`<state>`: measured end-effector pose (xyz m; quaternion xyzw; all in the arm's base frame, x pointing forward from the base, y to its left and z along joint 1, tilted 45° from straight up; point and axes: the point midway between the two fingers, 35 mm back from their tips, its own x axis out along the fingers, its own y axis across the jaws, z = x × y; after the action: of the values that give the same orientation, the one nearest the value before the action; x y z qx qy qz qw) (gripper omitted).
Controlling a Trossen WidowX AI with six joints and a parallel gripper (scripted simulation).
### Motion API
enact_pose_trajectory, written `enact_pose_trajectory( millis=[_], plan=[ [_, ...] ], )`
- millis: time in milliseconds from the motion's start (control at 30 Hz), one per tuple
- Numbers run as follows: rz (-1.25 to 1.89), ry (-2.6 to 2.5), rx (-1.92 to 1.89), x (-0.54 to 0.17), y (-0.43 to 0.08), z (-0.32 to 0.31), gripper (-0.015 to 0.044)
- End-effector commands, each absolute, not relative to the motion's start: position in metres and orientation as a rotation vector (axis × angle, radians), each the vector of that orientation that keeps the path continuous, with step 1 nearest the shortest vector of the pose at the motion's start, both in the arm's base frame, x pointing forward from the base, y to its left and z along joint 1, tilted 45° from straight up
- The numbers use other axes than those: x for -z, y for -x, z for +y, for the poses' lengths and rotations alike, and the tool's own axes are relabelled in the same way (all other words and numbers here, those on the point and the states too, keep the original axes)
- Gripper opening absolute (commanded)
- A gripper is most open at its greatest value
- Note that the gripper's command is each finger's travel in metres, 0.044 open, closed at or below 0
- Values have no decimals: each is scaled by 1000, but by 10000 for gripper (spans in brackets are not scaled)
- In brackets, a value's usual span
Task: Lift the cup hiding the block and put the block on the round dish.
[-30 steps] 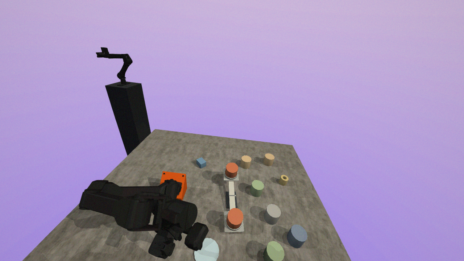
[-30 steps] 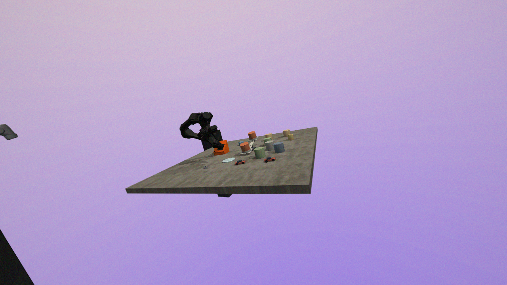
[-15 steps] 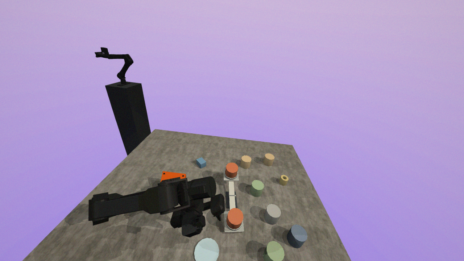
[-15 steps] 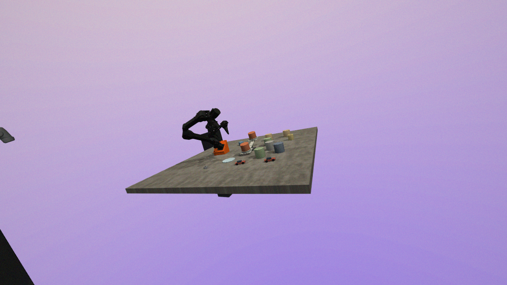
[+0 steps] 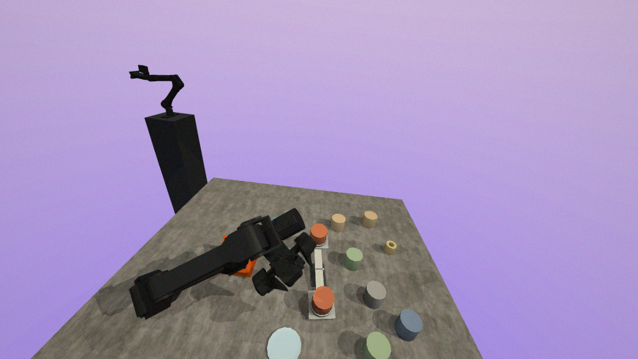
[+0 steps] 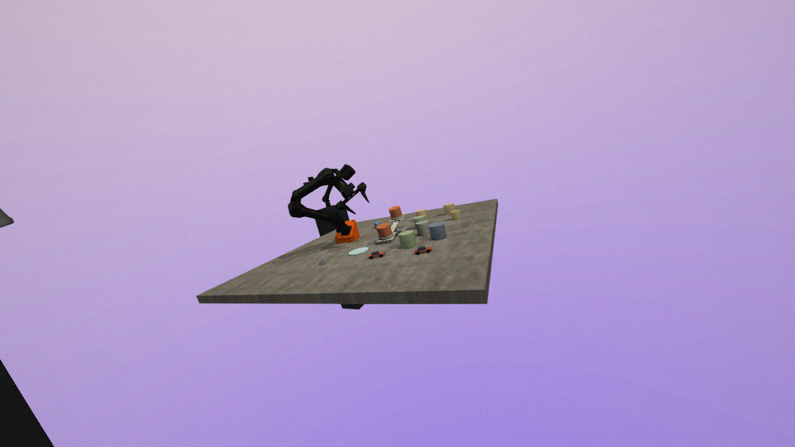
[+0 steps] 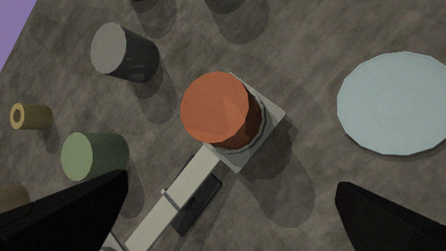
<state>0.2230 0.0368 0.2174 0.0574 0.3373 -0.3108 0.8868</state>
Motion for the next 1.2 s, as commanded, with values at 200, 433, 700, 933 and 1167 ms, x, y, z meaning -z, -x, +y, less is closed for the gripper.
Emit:
enact_pose_trajectory(
  millis=[200,433,700,933,1167],
  plan=[
    [766,189,470,-190,-217,80,440],
    [783,404,342,-173,-207,109,440],
    [773,651,197,-153,-189,138,440],
    [749,821,100,-140,-174,156,440],
    [762,783,133,-141,-179,154,440]
  ],
)
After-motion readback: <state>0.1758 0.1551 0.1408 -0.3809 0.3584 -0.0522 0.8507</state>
